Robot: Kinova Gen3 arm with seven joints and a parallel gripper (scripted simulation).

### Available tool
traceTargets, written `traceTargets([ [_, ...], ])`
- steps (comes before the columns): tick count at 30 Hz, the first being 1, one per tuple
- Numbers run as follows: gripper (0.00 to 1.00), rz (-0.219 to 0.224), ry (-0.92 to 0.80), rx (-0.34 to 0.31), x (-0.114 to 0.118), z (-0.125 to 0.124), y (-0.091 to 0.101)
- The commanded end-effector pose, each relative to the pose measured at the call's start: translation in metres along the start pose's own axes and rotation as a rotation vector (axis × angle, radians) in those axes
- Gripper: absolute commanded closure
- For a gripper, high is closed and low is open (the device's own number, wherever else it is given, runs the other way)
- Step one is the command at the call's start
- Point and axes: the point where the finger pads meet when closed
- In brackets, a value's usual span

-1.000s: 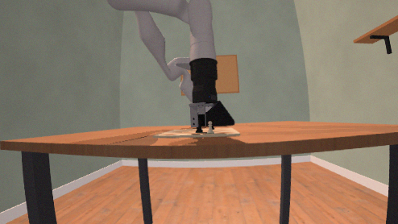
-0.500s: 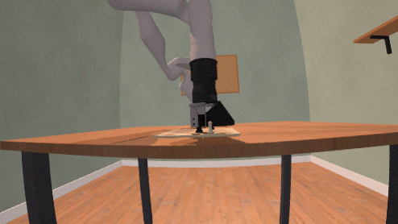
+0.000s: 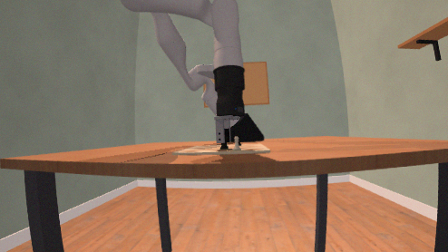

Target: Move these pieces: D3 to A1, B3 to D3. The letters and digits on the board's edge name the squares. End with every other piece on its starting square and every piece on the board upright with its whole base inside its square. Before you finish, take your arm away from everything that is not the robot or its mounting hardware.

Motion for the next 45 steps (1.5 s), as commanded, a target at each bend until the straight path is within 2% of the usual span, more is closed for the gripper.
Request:
traceTargets([
  [1,1.0,-0.004,-0.004,-0.002,-0.002,0.0,-0.002],
  [34,1.0,-0.002,-0.001,-0.001,-0.001,0.0,-0.001],
  [37,1.0,-0.003,-0.004,-0.004,-0.002,0.002,0.008],
  [41,1.0,-0.009,-0.004,0.007,-0.004,-0.002,0.032],
  [43,1.0,-0.009,-0.004,0.007,-0.004,-0.002,0.032],
  [45,1.0,-0.008,-0.004,0.007,-0.004,-0.002,0.048],
])
Point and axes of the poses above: the point where the finger pads meet when closed, its own y axis back along the fingers, its own x axis across the jaws, z = x × y, and after that the axes turned 10 degrees about -y, right-handed
